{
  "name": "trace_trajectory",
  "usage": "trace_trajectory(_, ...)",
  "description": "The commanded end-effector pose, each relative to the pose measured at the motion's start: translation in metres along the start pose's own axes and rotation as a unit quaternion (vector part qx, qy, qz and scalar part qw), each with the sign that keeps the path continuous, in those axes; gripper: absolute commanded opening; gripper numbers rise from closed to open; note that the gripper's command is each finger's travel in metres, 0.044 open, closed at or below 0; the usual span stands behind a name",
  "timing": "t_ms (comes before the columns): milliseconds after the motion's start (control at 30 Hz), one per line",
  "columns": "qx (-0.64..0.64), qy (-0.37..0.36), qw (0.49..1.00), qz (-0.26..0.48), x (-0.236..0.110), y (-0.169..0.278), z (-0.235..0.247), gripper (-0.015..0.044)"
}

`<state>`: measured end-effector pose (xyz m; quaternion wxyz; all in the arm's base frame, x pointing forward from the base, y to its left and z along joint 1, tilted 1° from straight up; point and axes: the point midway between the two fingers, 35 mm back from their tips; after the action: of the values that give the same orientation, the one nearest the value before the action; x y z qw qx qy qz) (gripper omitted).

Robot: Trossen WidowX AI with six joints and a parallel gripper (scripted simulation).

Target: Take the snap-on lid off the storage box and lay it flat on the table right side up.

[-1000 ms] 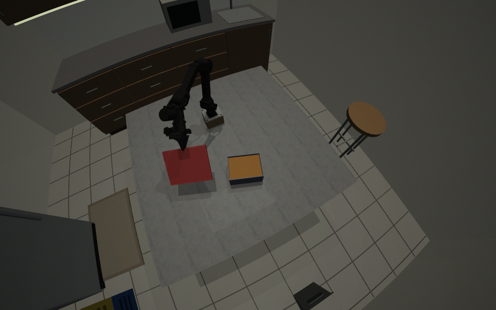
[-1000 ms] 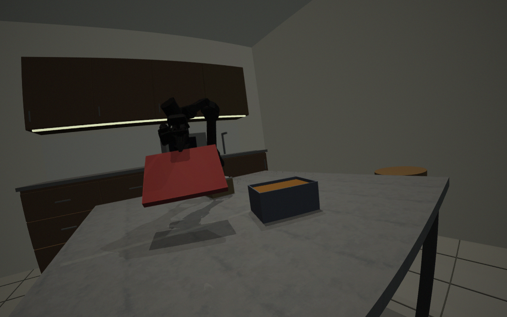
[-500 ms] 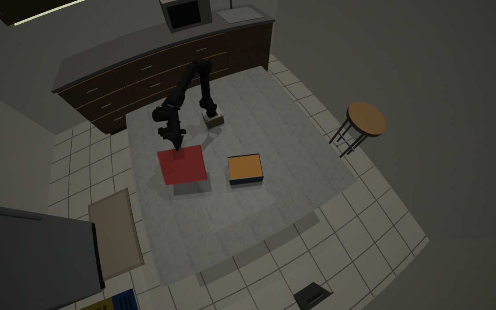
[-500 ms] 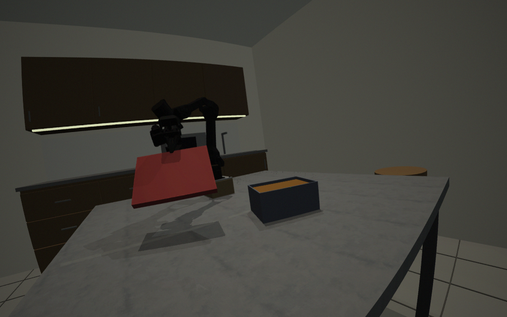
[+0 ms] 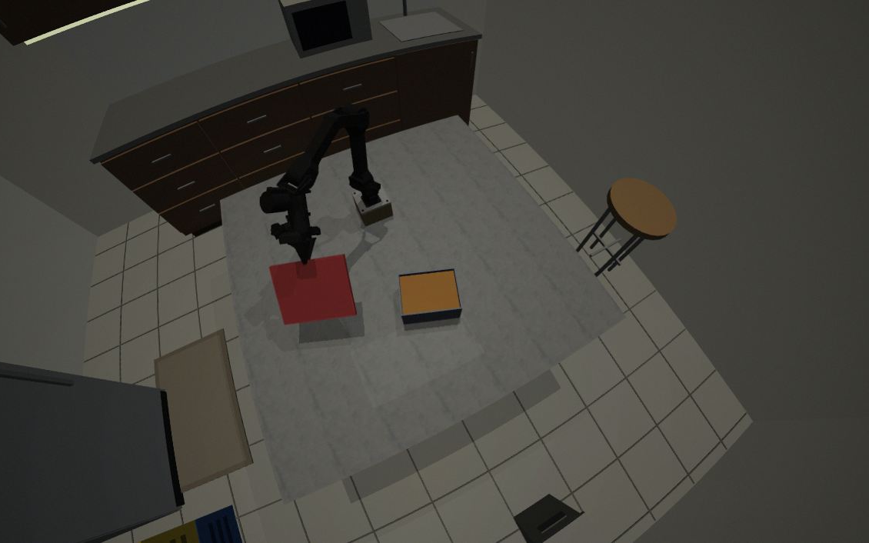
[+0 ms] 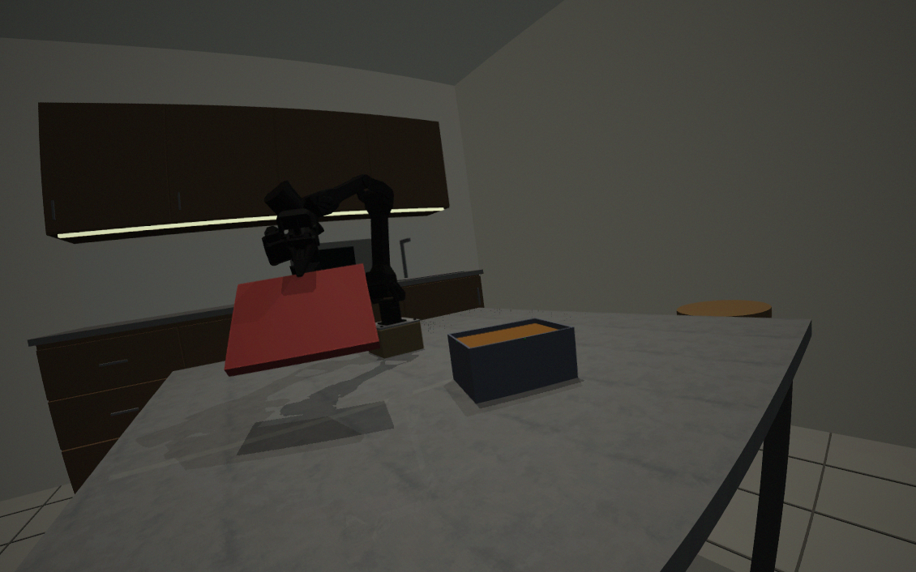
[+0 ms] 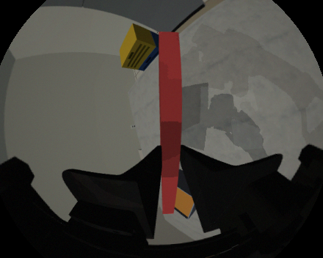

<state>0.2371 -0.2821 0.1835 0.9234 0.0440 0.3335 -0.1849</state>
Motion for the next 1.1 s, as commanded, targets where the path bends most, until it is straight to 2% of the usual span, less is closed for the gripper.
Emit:
trace_trajectory(0,-0.003,-0.003,1.0,0.002,0.002,0.001,-0.002,0.0)
trace_trajectory(1067,-0.003,-0.003,1.0,0.002,0.021,0.003,-0.025,0.0)
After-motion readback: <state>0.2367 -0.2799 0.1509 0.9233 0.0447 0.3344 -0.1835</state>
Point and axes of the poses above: the point midway between the two fingers, 35 mm back from their tips, its own x axis out along the fingers, its own z axis across the jaws, y = z × x, and after that the axes turned 1 degree about -x, right-handed
